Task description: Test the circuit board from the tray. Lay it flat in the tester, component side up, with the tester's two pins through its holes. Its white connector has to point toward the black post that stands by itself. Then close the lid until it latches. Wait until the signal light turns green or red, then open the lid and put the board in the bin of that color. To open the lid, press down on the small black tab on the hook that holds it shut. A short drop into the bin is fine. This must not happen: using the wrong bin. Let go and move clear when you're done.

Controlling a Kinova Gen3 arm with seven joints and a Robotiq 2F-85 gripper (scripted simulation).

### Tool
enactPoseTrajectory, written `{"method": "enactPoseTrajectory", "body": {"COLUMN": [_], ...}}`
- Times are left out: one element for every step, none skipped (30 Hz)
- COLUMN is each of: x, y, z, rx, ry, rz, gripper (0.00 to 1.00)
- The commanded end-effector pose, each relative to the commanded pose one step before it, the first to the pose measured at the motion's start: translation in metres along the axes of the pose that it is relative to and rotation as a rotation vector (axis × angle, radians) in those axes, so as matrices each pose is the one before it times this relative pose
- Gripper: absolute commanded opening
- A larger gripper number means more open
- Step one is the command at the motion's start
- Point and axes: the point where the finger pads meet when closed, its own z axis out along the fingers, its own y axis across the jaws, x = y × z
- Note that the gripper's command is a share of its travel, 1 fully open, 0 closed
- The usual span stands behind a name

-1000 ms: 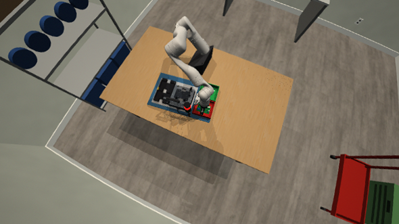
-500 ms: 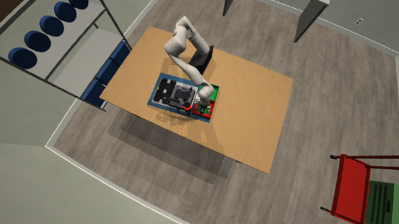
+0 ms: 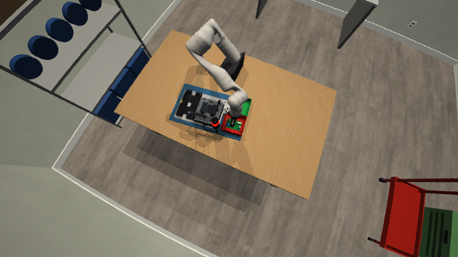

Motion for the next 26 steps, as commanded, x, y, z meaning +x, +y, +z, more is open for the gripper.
{"method": "enactPoseTrajectory", "body": {"x": [-0.00194, 0.00000, 0.00000, 0.00000, 0.00000, 0.00000, 0.00000, 0.00000, 0.00000, 0.00000, 0.00000, 0.00000, 0.00000, 0.00000, 0.00000, 0.00000, 0.00000, 0.00000, 0.00000, 0.00000, 0.00000, 0.00000, 0.00000, 0.00000, 0.00000, 0.00000], "y": [-0.00592, 0.00000, 0.00000, 0.00000, 0.00000, -0.00001, 0.00000, 0.00000, 0.00000, 0.00000, 0.00000, 0.00000, 0.00000, 0.00000, 0.00000, 0.00000, 0.00000, 0.00000, 0.00000, 0.00000, 0.00000, 0.00000, 0.00000, 0.00000, 0.00000, 0.00000], "z": [-0.02613, -0.00508, -0.00456, -0.00400, -0.00343, -0.00285, -0.00229, -0.00174, -0.00125, 0.00000, 0.00000, -0.00080, -0.00044, -0.00017, -0.00003, 0.00000, 0.00000, 0.00000, 0.00000, 0.00000, 0.00000, 0.00000, 0.00000, 0.00000, 0.00000, 0.00000], "rx": [0.02155, 0.00000, 0.00000, 0.00000, 0.00000, 0.00000, 0.00000, 0.00000, 0.00000, 0.00000, 0.00000, 0.00000, 0.00000, 0.00000, 0.00000, 0.00000, 0.00000, 0.00000, 0.00000, 0.00000, 0.00000, 0.00000, 0.00000, 0.00000, 0.00000, 0.00000], "ry": [-0.01126, 0.00000, 0.00000, 0.00000, 0.00000, 0.00001, 0.00000, 0.00000, 0.00000, 0.00000, 0.00000, 0.00000, 0.00000, 0.00000, 0.00000, 0.00000, 0.00000, 0.00000, 0.00000, 0.00000, 0.00000, 0.00000, 0.00000, 0.00000, 0.00000, 0.00000], "rz": [0.00364, 0.00000, 0.00000, 0.00000, 0.00000, 0.00001, 0.00000, 0.00000, 0.00000, 0.00000, 0.00000, 0.00000, 0.00000, 0.00000, 0.00000, 0.00000, 0.00000, 0.00000, 0.00000, 0.00000, 0.00000, 0.00000, 0.00000, 0.00000, 0.00000, 0.00000], "gripper": [1.00, 1.00, 1.00, 1.00, 1.00, 1.00, 1.00, 1.00, 1.00, 1.00, 1.00, 1.00, 1.00, 1.00, 1.00, 1.00, 1.00, 1.00, 1.00, 1.00, 1.00, 1.00, 1.00, 1.00, 1.00, 1.00]}}
